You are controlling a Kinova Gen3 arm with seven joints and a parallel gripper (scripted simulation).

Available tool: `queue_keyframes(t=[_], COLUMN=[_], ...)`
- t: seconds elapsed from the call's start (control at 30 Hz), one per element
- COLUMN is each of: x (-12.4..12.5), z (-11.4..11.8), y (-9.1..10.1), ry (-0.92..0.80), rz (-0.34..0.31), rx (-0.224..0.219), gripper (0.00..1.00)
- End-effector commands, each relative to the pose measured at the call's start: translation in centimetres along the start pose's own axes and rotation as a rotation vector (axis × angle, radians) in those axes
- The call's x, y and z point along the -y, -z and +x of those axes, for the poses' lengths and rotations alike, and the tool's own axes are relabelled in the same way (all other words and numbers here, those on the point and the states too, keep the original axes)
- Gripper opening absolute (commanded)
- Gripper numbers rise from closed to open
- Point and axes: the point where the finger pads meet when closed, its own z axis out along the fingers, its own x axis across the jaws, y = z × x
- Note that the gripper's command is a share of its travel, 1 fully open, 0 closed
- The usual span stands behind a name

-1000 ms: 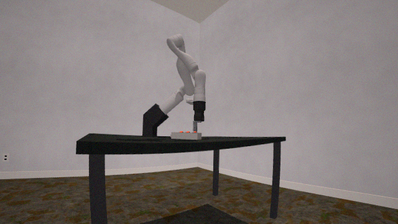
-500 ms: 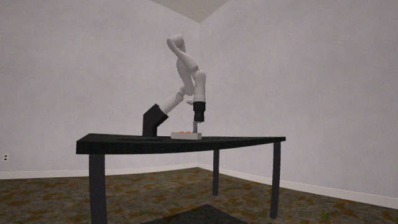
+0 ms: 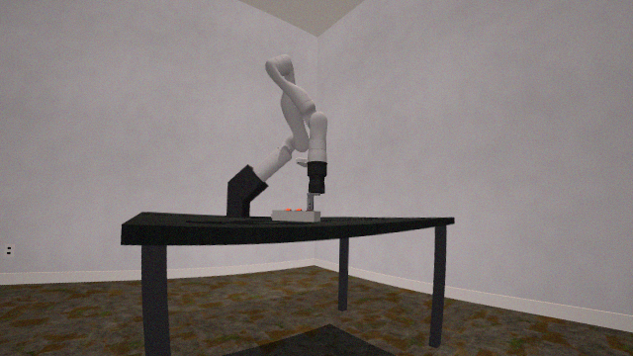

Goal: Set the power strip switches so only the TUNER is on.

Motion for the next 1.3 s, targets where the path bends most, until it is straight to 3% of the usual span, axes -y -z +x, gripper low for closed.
queue_keyframes(t=[0.0,1.07,1.27], x=[-0.02,-0.02,-0.02], z=[0.01,0.01,0.0], y=[-0.06,-0.13,0.61], ry=[0.0,0.0,0.0], rz=[0.0,0.0,0.0], rx=[-0.001,-0.001,-0.001], gripper=[0.0,0.0,0.0])
